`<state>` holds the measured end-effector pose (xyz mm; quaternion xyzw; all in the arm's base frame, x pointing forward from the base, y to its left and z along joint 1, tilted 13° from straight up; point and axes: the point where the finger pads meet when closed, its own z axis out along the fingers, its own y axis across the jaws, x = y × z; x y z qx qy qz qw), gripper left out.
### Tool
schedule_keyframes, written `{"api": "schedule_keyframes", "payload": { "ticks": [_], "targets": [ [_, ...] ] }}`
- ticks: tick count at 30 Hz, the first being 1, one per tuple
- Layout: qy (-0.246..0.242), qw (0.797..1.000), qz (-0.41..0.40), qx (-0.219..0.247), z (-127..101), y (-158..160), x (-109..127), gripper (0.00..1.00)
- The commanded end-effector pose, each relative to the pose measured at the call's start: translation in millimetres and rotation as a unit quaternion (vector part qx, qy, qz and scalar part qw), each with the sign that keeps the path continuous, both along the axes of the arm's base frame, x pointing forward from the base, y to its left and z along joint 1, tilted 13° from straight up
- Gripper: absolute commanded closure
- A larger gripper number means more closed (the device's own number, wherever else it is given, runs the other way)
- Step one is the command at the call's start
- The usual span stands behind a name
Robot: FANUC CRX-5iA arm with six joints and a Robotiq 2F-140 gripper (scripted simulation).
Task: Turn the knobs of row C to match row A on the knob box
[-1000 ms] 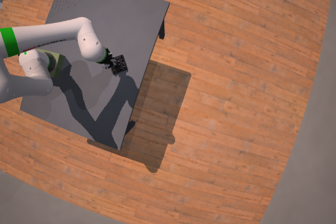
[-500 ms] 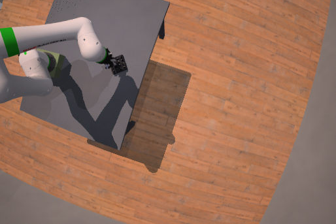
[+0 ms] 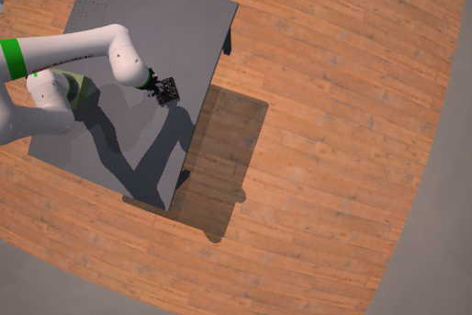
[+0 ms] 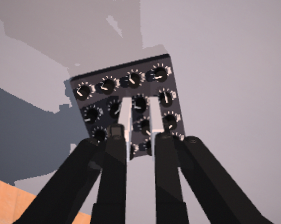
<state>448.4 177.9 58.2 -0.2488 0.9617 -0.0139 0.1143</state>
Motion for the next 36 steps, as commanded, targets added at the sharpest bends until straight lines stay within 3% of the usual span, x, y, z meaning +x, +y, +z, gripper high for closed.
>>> {"api": "schedule_keyframes", "payload": {
  "ticks": [1, 36],
  "targets": [
    [0.0, 1.0, 0.0, 0.0, 0.2, 0.1, 0.1, 0.88],
    [0.0, 1.0, 0.0, 0.0, -13.1, 0.5, 3.2, 0.88]
  ]
}}
